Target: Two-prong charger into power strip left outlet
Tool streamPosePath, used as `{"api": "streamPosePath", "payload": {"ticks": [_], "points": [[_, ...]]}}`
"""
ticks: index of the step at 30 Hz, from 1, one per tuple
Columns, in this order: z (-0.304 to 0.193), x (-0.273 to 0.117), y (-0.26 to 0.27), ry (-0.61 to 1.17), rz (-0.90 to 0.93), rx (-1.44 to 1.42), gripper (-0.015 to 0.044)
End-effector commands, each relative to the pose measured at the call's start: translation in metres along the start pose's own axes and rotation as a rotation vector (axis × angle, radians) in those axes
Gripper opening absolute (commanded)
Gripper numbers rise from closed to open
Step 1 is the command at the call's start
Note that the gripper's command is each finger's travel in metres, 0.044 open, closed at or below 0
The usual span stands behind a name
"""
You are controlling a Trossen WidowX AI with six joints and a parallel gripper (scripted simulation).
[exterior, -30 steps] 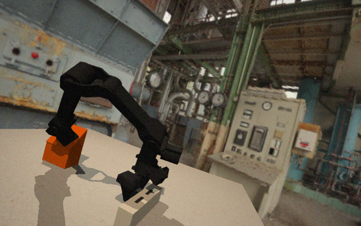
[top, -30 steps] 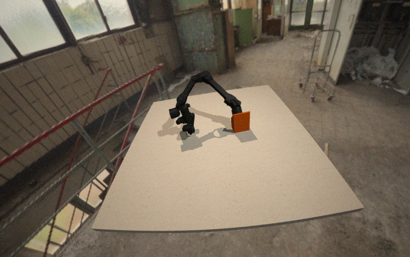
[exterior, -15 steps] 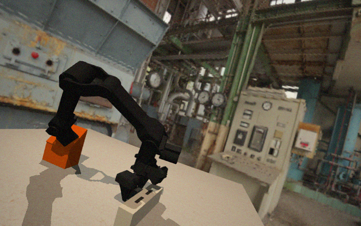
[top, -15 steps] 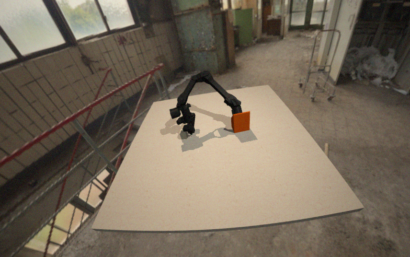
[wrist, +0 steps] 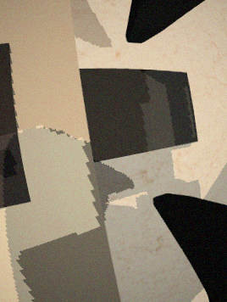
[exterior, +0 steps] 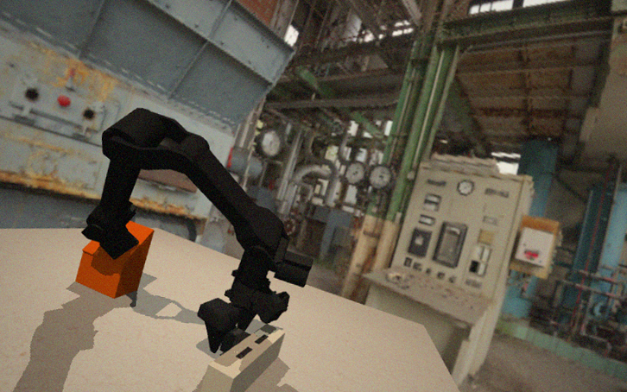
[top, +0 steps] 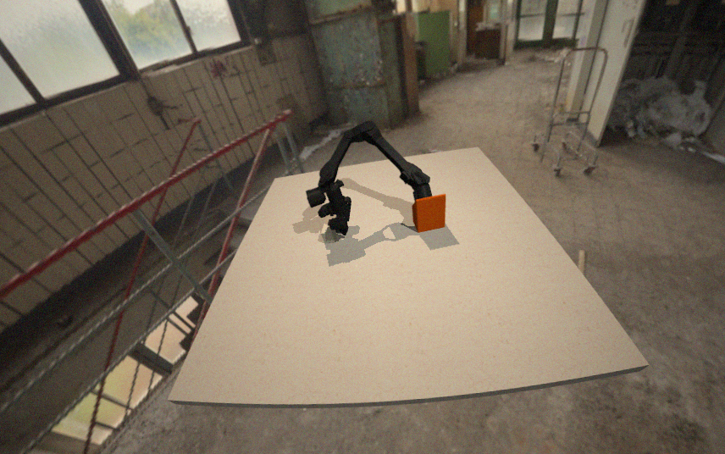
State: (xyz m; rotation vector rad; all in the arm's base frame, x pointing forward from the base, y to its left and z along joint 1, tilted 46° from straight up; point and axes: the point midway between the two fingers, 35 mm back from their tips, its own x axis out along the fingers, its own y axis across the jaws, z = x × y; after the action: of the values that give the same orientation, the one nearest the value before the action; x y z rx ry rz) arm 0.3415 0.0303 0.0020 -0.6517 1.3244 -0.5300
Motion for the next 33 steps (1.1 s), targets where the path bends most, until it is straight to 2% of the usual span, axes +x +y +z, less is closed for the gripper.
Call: {"api": "streamPosePath", "payload": {"ticks": [1, 33], "points": [[-0.006, 0.001, 0.000, 0.003, -0.002, 0.003, 0.0440], [-0.041, 0.003, 0.000, 0.005, -0.002, 0.002, 0.0440]]}}
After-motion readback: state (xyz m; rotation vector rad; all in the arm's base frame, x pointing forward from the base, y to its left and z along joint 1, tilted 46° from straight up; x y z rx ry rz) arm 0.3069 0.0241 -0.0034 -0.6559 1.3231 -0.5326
